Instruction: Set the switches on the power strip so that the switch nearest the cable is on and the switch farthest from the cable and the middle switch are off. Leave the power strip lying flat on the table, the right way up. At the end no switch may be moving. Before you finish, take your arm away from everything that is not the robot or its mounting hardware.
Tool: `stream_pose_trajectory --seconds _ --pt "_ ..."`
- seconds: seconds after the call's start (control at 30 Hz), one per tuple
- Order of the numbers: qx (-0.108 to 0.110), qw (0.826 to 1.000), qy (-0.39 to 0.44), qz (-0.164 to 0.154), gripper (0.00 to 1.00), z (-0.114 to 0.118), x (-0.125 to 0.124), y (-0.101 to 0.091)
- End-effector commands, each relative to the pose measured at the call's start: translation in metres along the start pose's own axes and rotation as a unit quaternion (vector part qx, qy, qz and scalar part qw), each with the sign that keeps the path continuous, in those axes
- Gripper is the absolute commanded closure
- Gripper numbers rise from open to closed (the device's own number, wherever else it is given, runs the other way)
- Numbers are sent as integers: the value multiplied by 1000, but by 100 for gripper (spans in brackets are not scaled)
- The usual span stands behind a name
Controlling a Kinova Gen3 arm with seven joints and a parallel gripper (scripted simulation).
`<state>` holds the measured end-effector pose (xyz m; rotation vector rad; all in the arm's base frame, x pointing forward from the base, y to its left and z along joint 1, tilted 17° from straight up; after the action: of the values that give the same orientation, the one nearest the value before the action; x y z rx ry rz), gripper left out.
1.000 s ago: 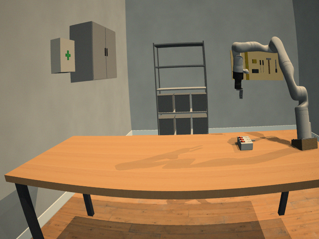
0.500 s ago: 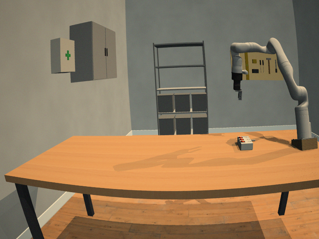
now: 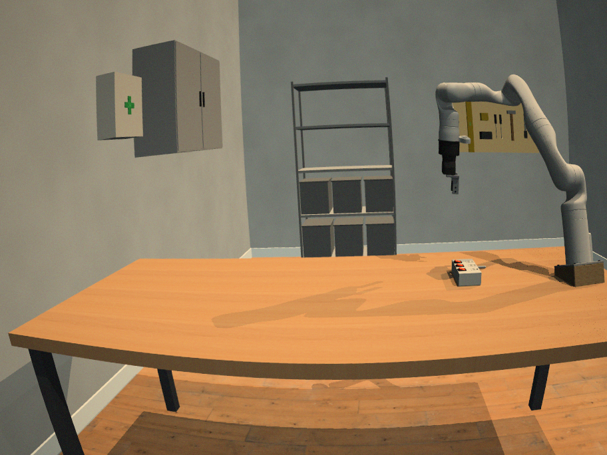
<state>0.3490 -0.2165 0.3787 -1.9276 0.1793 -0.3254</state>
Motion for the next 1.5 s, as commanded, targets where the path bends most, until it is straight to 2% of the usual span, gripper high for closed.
stream_pose_trajectory --seconds 0.0,0.3,0.33,0.7,0.73,1.1,1.13,1.47 --pt "11 1000 -17 -1 0 17 5 2" --pt "11 1000 -17 -1 0 17 5 2" --pt "28 999 -32 0 0 41 9 6" --pt "28 999 -32 0 0 41 9 6" --pt "45 998 -46 3 0 65 12 10" --pt "45 998 -46 3 0 65 12 10" --pt "62 996 -59 5 0 89 14 14" --pt "62 996 -59 5 0 89 14 14"
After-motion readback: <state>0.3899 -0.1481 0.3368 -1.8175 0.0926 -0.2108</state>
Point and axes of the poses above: the point where the finger pads meet when closed, its own y axis out along the fingers, its own z axis across the jaws, x = y × z, the point moved 8 cm from there along -y, back along the fingers, and after that the axes turned 1 degree about y, right-handed, at the moved point
